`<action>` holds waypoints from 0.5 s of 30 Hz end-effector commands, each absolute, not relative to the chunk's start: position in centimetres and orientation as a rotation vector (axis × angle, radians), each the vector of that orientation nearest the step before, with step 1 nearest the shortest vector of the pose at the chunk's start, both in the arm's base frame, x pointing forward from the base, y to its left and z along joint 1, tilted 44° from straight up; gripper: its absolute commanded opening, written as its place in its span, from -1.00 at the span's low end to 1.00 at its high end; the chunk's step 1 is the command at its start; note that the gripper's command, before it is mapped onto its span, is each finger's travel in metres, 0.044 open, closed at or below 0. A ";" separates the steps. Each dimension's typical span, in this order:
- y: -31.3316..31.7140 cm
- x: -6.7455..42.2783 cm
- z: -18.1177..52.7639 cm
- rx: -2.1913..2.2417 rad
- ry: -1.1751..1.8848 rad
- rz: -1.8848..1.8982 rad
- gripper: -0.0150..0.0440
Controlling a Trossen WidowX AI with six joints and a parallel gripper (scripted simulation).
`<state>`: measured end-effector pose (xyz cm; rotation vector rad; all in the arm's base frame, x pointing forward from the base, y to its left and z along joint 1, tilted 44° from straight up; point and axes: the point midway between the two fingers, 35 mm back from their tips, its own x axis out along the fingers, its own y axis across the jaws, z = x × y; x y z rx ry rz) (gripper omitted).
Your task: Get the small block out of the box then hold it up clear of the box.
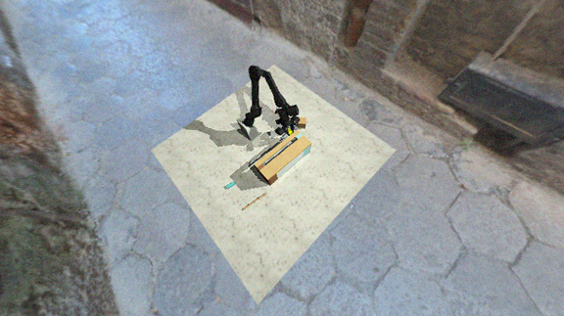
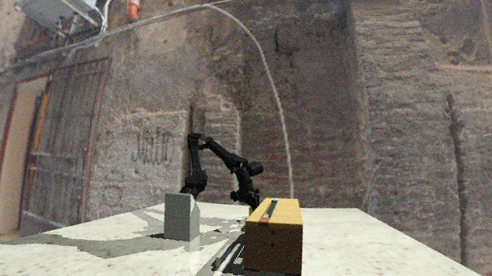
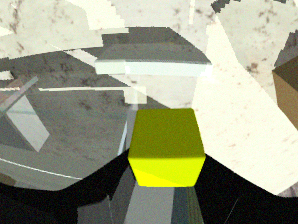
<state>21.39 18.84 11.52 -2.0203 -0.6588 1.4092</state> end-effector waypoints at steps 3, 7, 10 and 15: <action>18.4 21.5 11.7 -1.886 -0.530 1.423 -0.49; 18.0 21.5 11.6 -1.754 -0.400 1.432 -0.49; 17.7 21.5 11.6 -1.653 -0.304 1.433 -0.49; 17.2 21.6 11.5 -1.484 -0.150 1.426 -0.49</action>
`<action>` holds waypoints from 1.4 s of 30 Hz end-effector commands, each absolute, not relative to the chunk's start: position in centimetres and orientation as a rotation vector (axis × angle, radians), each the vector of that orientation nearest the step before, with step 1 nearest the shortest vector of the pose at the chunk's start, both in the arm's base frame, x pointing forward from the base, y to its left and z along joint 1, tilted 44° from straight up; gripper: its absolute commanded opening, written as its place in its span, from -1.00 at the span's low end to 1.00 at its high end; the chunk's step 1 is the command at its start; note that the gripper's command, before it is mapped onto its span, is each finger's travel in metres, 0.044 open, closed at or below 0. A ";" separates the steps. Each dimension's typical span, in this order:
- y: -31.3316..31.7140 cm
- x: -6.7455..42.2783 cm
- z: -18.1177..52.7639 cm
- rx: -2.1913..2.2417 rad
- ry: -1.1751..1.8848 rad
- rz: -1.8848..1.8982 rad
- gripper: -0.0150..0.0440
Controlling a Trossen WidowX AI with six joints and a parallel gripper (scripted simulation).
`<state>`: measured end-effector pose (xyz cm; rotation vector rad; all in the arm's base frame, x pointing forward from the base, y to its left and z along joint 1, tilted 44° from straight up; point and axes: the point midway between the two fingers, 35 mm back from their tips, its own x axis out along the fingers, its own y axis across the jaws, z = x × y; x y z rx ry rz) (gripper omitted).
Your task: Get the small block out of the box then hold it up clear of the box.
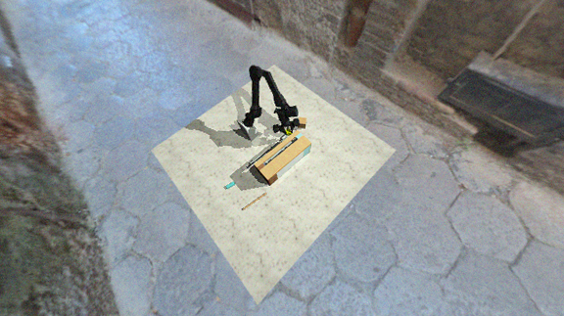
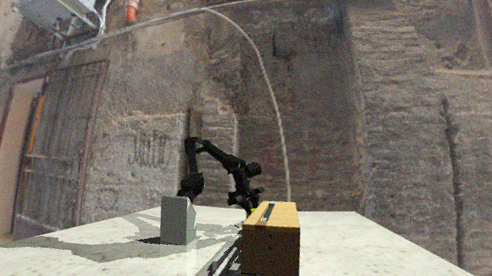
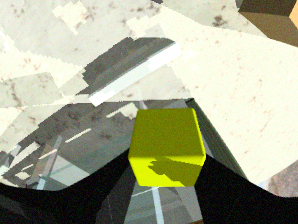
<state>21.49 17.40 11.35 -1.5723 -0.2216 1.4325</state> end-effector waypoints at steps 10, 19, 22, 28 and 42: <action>16.3 21.6 11.4 -1.137 0.141 1.378 -0.49; 15.4 21.6 11.3 -0.819 0.383 1.301 -0.49; 15.2 21.6 11.3 -0.711 0.460 1.269 -0.49; 14.7 21.6 11.3 -0.499 0.603 1.197 -0.49; 13.5 21.5 11.5 0.007 0.908 0.984 -0.49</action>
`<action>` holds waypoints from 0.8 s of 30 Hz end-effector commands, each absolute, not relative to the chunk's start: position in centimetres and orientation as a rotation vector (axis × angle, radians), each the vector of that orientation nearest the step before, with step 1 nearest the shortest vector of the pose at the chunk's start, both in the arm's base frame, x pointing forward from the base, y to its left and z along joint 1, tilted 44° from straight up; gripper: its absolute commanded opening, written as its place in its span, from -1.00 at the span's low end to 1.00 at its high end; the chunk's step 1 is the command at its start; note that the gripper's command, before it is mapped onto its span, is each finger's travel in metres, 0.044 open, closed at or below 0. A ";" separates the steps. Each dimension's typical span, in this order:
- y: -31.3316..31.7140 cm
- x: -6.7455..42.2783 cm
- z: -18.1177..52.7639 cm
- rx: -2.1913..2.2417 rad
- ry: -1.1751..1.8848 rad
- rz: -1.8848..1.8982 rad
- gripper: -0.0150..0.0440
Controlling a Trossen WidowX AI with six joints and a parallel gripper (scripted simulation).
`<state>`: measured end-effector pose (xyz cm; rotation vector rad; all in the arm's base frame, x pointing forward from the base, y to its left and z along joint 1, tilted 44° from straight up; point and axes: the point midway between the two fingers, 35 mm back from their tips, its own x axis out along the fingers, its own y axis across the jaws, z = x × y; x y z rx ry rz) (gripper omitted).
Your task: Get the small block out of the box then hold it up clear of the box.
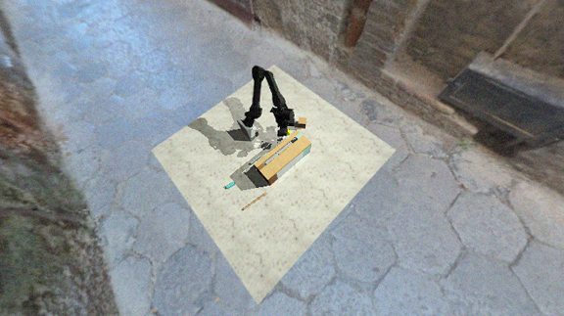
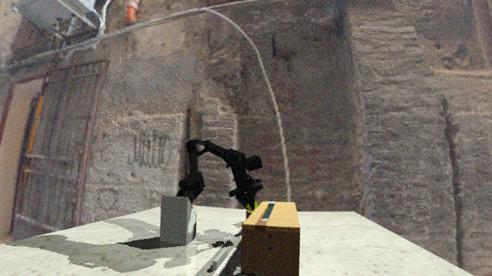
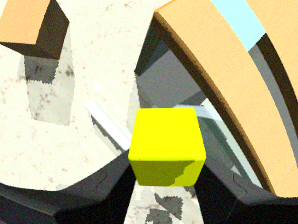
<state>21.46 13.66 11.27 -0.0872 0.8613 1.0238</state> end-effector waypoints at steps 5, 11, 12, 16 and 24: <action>13.1 21.5 11.6 0.191 1.006 0.893 -0.49; 12.6 21.5 11.7 0.411 1.115 0.775 -0.49; 12.5 21.5 11.7 0.448 1.132 0.755 -0.49; 12.2 21.4 11.8 0.594 1.198 0.670 -0.49; 11.5 21.4 12.0 0.888 1.318 0.487 -0.49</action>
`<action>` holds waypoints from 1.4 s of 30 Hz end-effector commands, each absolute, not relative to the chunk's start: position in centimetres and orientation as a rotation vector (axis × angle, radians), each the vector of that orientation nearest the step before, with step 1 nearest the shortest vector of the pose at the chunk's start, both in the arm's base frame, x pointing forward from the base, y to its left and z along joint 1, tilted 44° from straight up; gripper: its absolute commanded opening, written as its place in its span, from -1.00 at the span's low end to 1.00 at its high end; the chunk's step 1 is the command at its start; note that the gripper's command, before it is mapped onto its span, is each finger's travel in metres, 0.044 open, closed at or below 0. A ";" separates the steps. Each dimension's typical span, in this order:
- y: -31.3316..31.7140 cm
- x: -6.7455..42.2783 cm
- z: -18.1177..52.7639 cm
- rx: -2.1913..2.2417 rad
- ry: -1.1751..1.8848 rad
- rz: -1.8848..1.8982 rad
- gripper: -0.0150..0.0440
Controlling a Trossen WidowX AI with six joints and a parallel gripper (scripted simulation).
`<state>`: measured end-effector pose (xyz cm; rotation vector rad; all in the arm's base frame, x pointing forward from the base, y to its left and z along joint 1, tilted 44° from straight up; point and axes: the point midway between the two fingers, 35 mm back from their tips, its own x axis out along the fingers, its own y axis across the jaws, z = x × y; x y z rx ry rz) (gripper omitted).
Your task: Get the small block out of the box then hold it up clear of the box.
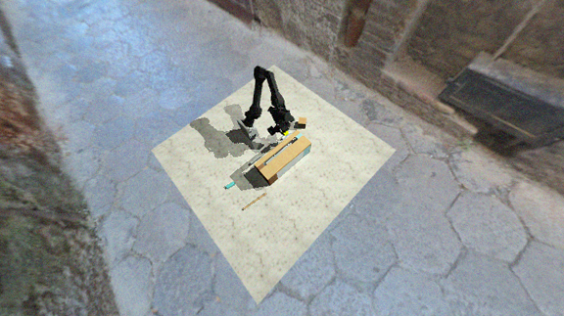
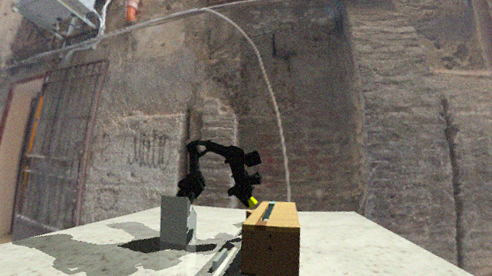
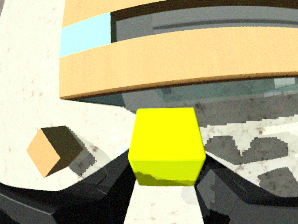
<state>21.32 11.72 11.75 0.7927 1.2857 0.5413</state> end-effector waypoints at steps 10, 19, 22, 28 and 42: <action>10.8 21.4 12.3 1.252 1.442 0.234 -0.49; 10.1 21.3 12.7 1.576 1.529 -0.017 -0.49; 9.9 21.3 12.8 1.682 1.552 -0.106 -0.49; 9.4 21.3 13.1 1.893 1.590 -0.292 -0.49; 8.4 21.3 13.9 2.364 1.630 -0.774 -0.49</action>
